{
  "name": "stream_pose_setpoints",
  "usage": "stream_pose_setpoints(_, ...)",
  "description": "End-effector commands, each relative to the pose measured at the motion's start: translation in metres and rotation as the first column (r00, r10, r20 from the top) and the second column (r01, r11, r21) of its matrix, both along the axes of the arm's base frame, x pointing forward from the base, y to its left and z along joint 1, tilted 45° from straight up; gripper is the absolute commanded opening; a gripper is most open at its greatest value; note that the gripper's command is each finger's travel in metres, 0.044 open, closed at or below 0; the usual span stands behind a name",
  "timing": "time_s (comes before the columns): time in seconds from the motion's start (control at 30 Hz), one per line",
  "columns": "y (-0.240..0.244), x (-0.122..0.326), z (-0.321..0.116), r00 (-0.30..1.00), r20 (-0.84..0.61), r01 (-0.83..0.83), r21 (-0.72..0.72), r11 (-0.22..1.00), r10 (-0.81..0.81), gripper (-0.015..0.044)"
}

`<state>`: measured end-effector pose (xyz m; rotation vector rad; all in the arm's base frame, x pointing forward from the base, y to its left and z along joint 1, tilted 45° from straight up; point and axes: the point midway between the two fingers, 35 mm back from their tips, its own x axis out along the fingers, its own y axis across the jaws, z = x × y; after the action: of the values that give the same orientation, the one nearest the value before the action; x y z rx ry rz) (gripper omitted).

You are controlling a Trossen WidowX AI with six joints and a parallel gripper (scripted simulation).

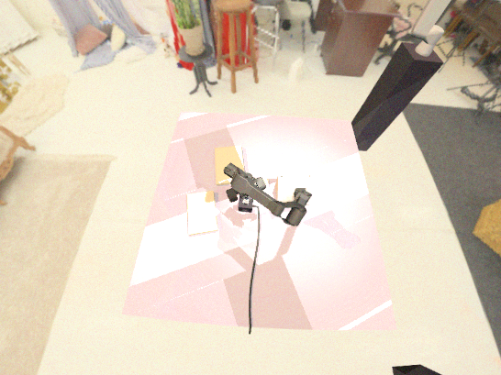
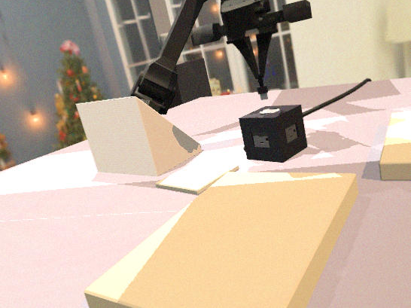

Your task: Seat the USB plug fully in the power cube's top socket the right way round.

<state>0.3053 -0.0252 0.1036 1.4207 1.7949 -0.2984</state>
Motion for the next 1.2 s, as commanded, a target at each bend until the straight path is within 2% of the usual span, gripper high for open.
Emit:
stream_pose_setpoints(0.0,0.0002,-0.0002,-0.0001,0.996,0.065,-0.067,0.001,0.998,0.066,0.0)
stream_pose_setpoints(0.57,0.0002,-0.0002,-0.0001,0.859,0.365,-0.368,-0.051,0.929,0.36,0.0)
stream_pose_setpoints(1.17,0.0002,-0.0002,-0.0001,0.533,0.609,-0.613,-0.2,0.764,0.587,0.0)
